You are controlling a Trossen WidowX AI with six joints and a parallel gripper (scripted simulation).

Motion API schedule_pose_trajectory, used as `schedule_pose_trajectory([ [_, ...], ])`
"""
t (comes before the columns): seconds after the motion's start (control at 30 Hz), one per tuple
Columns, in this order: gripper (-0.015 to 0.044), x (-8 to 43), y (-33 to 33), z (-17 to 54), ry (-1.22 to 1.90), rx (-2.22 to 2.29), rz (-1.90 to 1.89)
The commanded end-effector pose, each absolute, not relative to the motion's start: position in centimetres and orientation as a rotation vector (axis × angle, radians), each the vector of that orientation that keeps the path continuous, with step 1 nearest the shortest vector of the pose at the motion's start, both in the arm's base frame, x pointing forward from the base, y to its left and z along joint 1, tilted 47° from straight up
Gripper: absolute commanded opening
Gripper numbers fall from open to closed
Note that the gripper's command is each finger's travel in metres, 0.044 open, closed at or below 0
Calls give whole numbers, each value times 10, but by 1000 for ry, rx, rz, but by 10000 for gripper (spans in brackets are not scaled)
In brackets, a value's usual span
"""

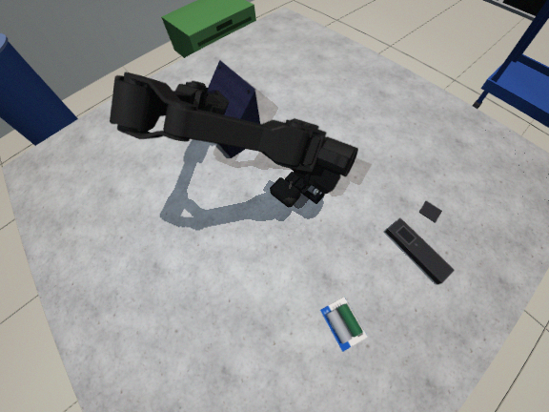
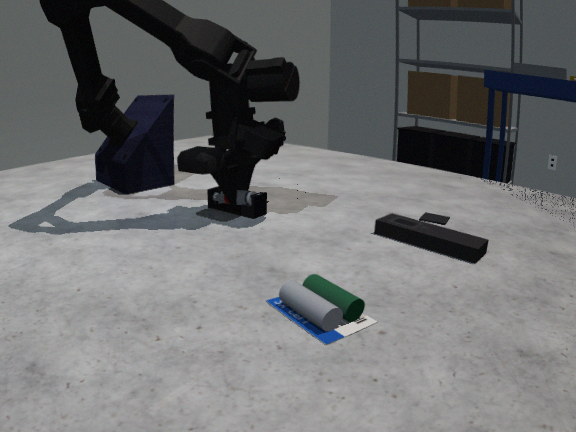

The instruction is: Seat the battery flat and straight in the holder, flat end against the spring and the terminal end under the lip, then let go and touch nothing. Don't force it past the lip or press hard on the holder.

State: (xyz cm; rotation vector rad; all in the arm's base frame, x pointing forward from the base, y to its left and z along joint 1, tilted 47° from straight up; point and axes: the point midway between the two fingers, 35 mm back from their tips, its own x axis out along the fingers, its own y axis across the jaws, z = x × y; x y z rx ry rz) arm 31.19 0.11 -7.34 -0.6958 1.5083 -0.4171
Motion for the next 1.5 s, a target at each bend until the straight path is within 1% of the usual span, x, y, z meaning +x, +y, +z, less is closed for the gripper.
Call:
schedule_pose_trajectory([
  [0.0, 72, 307, -3, -75, 1551, -697, -431],
  [0.63, 72, 308, -5, -73, 1631, -678, -466],
  [1.47, 72, 325, -3, -74, 1623, -675, -461],
])
